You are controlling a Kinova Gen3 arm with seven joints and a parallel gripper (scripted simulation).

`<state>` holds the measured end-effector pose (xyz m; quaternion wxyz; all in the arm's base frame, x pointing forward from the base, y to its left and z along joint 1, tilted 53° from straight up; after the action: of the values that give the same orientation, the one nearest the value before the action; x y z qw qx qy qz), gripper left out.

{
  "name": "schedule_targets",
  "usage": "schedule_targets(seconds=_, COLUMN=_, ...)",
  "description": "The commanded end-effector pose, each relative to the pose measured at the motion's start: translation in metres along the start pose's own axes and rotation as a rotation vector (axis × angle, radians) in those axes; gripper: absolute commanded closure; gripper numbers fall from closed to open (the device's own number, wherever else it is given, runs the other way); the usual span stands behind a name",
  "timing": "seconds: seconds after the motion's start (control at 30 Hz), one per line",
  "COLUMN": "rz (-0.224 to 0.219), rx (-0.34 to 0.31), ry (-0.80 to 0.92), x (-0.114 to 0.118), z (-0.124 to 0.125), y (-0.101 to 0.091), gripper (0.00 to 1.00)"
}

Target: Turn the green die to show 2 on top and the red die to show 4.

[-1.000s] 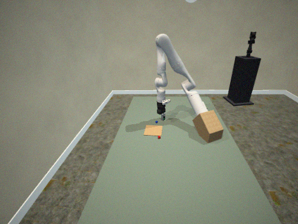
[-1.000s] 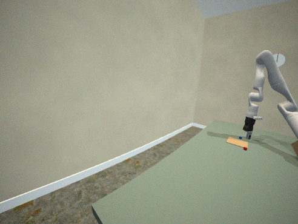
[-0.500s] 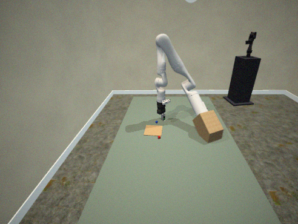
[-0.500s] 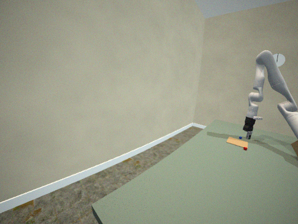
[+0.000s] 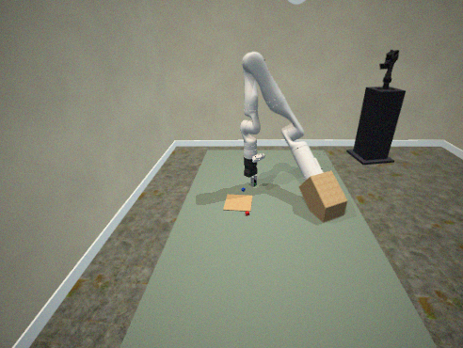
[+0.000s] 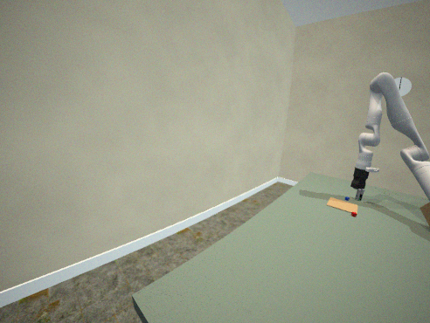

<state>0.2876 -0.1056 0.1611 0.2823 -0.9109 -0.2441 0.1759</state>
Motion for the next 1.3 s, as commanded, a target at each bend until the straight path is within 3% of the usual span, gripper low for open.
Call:
schedule_targets(seconds=0.0, rz=-0.007, rx=0.003, ry=0.0, x=0.002, z=0.001, y=-0.003, gripper=0.66)
schedule_targets(seconds=0.4, rz=-0.007, rx=0.003, ry=0.0, x=0.002, z=0.001, y=-0.017, gripper=0.66)
schedule_targets(seconds=1.27, rz=-0.007, rx=0.003, ry=0.0, x=0.001, z=0.0, y=-0.078, gripper=0.66)
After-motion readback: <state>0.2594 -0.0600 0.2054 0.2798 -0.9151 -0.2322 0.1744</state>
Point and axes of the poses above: the point where the finger pads meet when closed, its own y axis out along the fingers, its own x axis across the jaws, z = x × y, the point moved 3 cm from there along -y, back along the fingers, and after that the axes turned 8 degrees about y, right-handed, at the moved point
